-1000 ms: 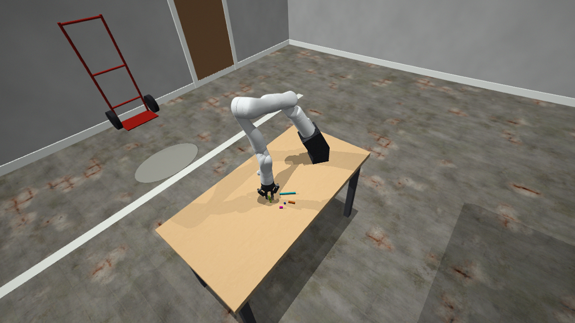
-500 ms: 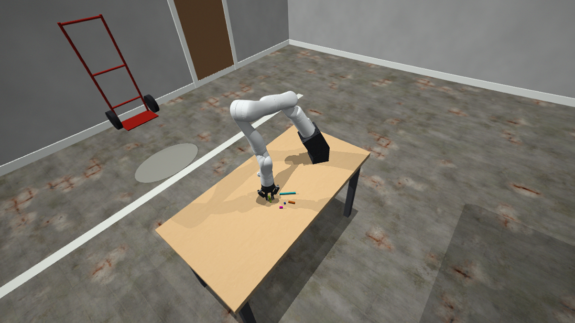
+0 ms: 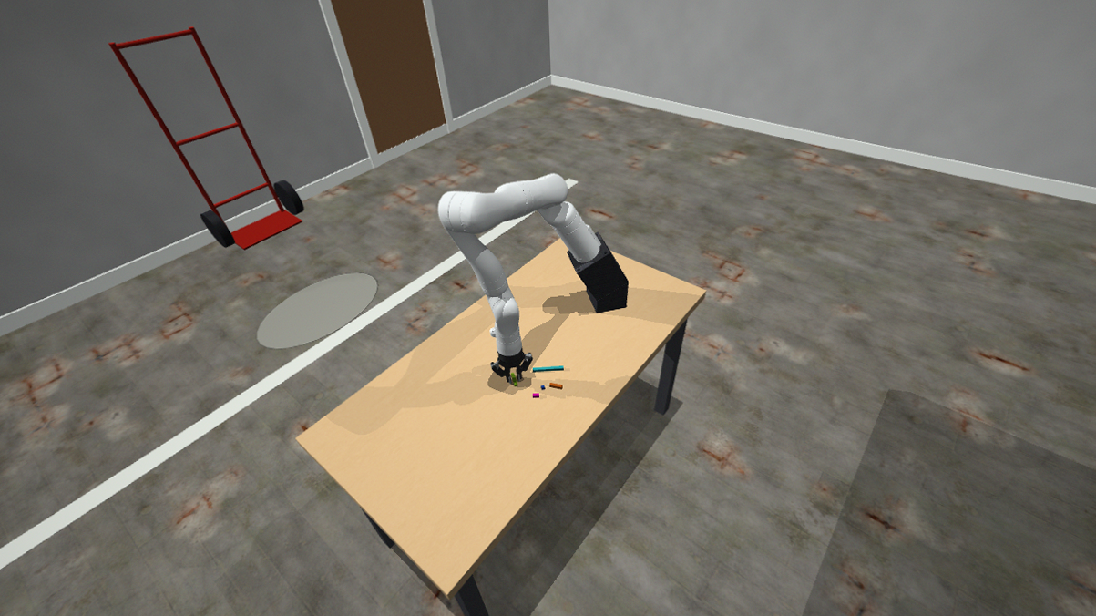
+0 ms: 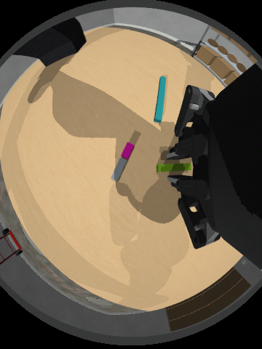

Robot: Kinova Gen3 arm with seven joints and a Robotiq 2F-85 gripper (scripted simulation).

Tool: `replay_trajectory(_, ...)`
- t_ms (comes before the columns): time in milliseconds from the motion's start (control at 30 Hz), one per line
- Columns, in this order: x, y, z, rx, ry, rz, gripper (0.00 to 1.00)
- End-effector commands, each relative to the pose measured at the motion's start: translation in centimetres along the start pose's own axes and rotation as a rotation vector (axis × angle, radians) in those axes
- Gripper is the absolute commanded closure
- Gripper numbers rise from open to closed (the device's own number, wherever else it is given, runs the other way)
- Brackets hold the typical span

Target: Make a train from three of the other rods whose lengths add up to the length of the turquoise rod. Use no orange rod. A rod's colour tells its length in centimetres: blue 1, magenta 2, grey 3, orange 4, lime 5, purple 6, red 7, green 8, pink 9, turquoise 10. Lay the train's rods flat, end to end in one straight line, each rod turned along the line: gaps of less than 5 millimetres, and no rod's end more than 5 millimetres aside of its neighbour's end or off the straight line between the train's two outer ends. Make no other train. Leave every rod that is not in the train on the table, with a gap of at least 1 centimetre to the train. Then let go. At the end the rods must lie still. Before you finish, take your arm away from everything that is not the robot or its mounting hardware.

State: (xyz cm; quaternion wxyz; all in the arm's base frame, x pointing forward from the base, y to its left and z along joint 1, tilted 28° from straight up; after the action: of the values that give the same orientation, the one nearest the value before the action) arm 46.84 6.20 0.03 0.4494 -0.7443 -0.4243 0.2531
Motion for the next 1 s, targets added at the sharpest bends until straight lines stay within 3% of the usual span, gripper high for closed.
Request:
replay_trajectory(0,0.05,-0.05,-0.02,-0.001,0.000,-0.001,0.76)
replay_trajectory(733,0.05,-0.05,-0.02,-0.001,0.000,-0.001,0.76)
replay_trajectory(767,0.05,-0.05,-0.02,-0.001,0.000,-0.001,0.95)
replay_trajectory(967,0.05,-0.05,-0.02,-0.001,0.000,-0.001,0.95)
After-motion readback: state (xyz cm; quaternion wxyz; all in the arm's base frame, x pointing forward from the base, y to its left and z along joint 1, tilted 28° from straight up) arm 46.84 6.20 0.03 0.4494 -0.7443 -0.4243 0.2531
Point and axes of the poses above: the point where the finger pads meet when closed, its own y axis out along the fingers, its own z axis across the jaws, x = y × z, the point moved 4 cm from there along -y, back along the fingers, and after that the axes turned 4 degrees about y, right-handed, at the moved point
